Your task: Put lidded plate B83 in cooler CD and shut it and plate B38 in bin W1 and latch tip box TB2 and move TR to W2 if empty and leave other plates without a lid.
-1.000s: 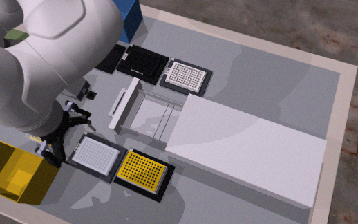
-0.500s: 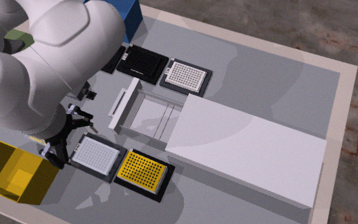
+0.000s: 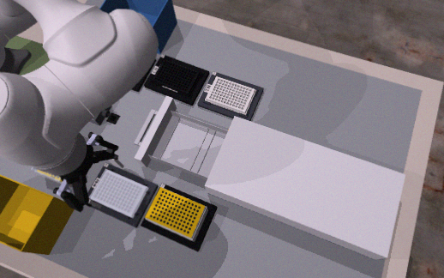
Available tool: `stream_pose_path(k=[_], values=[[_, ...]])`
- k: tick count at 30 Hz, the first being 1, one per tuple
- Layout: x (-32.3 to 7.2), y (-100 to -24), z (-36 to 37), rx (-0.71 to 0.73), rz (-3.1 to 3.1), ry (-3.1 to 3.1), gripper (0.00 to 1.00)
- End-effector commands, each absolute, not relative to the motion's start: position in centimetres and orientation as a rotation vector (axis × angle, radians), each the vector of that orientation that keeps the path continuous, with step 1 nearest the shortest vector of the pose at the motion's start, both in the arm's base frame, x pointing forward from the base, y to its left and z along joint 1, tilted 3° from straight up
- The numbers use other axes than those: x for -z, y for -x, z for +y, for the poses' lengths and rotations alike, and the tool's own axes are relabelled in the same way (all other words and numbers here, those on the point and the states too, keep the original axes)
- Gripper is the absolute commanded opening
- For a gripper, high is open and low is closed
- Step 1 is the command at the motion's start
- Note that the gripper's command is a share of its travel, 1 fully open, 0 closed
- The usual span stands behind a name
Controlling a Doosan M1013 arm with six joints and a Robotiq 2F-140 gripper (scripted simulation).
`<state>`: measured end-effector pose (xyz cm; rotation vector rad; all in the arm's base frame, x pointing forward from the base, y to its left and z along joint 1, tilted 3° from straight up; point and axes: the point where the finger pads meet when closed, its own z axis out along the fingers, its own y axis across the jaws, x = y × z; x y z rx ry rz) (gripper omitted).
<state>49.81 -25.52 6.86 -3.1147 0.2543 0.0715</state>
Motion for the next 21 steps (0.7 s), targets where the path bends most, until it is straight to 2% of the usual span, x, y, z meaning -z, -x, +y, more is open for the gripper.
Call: stream_pose_path(k=[1,21], values=[[-6.7,-49.8,-25.5,-0.071,0.254,3.115,0.66],[-4.3,-49.7,-25.5,-0.071,0.254,3.115,0.66]])
